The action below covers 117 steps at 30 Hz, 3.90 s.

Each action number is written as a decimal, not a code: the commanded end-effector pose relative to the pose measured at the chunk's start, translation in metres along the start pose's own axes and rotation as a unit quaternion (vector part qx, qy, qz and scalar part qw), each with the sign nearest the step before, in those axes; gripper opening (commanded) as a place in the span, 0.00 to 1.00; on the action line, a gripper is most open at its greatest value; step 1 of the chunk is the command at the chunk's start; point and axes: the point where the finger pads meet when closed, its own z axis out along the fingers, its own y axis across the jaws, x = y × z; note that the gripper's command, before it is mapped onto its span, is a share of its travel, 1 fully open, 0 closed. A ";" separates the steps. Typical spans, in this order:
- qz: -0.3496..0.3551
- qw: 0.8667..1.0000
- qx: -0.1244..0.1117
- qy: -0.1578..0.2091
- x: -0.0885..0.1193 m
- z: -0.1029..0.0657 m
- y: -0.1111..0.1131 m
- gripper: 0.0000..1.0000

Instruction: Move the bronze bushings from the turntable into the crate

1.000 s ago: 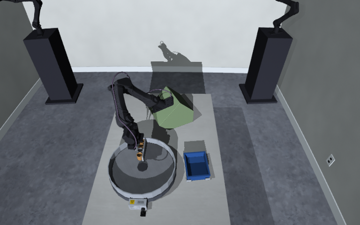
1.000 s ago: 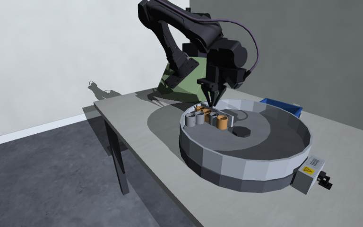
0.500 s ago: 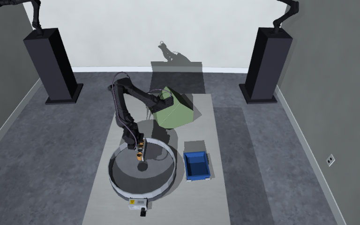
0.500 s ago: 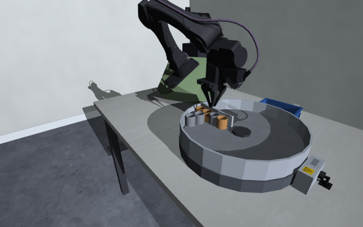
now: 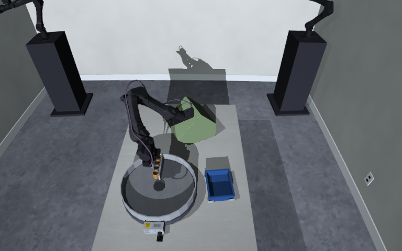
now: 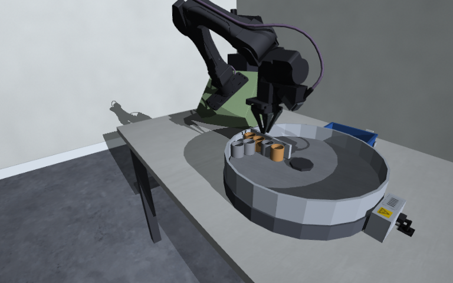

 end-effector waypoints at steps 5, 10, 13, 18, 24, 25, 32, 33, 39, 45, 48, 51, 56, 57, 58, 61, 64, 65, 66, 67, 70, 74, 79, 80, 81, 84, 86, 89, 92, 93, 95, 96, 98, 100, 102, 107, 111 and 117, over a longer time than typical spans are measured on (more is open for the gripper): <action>0.006 1.000 0.000 -0.025 -0.012 -0.018 -0.003 0.15; 0.010 1.000 0.000 -0.028 -0.012 -0.022 -0.005 0.15; 0.010 1.000 -0.001 -0.029 -0.012 -0.023 -0.005 0.15; 0.008 1.000 -0.001 -0.029 -0.012 -0.022 -0.005 0.15; 0.008 1.000 -0.001 -0.029 -0.012 -0.022 -0.005 0.15; 0.008 1.000 -0.001 -0.029 -0.012 -0.022 -0.005 0.15; 0.008 1.000 -0.001 -0.029 -0.012 -0.022 -0.005 0.15; 0.008 1.000 -0.001 -0.029 -0.012 -0.022 -0.005 0.15; 0.008 1.000 -0.001 -0.029 -0.012 -0.022 -0.005 0.15; 0.008 1.000 -0.001 -0.029 -0.012 -0.022 -0.005 0.15; -0.003 1.000 0.000 -0.025 -0.013 -0.020 -0.003 0.15; -0.014 1.000 -0.001 -0.017 -0.013 -0.015 0.002 0.15; -0.087 0.996 -0.002 -0.016 -0.027 -0.014 0.005 0.15; -0.107 0.994 -0.002 -0.016 -0.031 -0.013 0.005 0.15; -0.127 0.992 -0.002 -0.016 -0.035 -0.013 0.006 0.15; -0.177 0.984 -0.002 -0.017 -0.045 -0.013 0.007 0.15; -0.201 0.979 -0.002 -0.017 -0.049 -0.012 0.007 0.15; -0.202 0.979 -0.002 -0.018 -0.050 -0.013 0.007 0.15; -0.202 0.979 -0.002 -0.018 -0.050 -0.013 0.007 0.15; -0.202 0.979 -0.002 -0.018 -0.050 -0.013 0.007 0.15; -0.192 0.981 0.001 -0.031 -0.051 -0.023 -0.001 0.15; -0.192 0.981 0.001 -0.031 -0.051 -0.023 -0.001 0.15; -0.190 0.981 0.001 -0.031 -0.051 -0.023 -0.001 0.15; -0.190 0.981 0.001 -0.031 -0.051 -0.023 -0.001 0.15; -0.189 0.981 0.001 -0.031 -0.051 -0.023 -0.001 0.15; -0.189 0.981 0.001 -0.031 -0.051 -0.023 -0.001 0.15; -0.189 0.981 0.001 -0.031 -0.051 -0.023 -0.001 0.15; -0.189 0.981 0.001 -0.031 -0.051 -0.023 -0.001 0.15; -0.189 0.981 0.001 -0.031 -0.051 -0.023 -0.001 0.15; -0.189 0.981 0.001 -0.031 -0.051 -0.023 -0.001 0.15; -0.189 0.981 0.001 -0.031 -0.051 -0.023 -0.001 0.15; -0.189 0.981 0.001 -0.031 -0.051 -0.023 -0.001 0.15; -0.189 0.981 0.001 -0.031 -0.051 -0.023 -0.001 0.15; -0.189 0.981 0.001 -0.031 -0.051 -0.023 -0.001 0.15; -0.189 0.981 0.001 -0.031 -0.051 -0.023 -0.001 0.15; -0.194 0.981 -0.001 -0.029 -0.053 -0.021 0.000 0.15; -0.198 0.980 -0.003 -0.022 -0.054 -0.016 0.003 0.15; -0.197 0.980 -0.002 -0.023 -0.054 -0.017 0.002 0.15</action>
